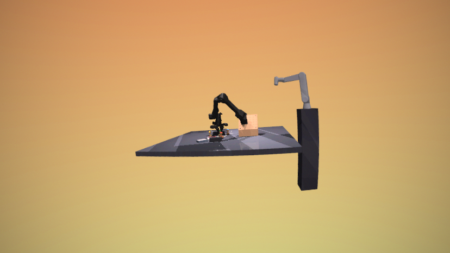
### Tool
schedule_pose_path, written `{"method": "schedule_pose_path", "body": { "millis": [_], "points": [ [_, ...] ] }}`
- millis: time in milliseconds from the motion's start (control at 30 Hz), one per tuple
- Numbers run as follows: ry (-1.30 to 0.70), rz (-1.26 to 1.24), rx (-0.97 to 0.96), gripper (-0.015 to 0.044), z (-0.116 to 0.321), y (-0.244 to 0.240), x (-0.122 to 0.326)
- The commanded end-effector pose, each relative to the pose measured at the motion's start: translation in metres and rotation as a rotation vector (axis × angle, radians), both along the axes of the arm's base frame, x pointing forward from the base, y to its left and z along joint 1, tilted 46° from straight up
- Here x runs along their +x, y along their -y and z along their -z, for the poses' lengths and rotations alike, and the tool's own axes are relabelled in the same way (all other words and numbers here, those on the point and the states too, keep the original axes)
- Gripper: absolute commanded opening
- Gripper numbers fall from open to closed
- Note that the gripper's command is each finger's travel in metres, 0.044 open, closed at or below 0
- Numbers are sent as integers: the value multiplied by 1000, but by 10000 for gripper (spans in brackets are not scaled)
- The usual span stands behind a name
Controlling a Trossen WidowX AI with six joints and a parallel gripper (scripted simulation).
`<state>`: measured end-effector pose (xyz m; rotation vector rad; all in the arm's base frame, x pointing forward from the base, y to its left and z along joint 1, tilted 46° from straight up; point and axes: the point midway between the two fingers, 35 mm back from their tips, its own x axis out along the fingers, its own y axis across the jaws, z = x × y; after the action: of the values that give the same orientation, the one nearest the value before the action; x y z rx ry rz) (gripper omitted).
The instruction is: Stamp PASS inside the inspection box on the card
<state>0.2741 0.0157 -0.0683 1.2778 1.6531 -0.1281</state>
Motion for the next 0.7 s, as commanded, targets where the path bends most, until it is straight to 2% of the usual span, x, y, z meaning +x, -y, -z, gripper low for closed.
{"method": "schedule_pose_path", "body": {
  "millis": [0, 667],
  "points": [
    [2, -2, 3, 0, 0, -2, 0],
    [2, -2, 3, 0, -4, 2, 0]
  ]
}}
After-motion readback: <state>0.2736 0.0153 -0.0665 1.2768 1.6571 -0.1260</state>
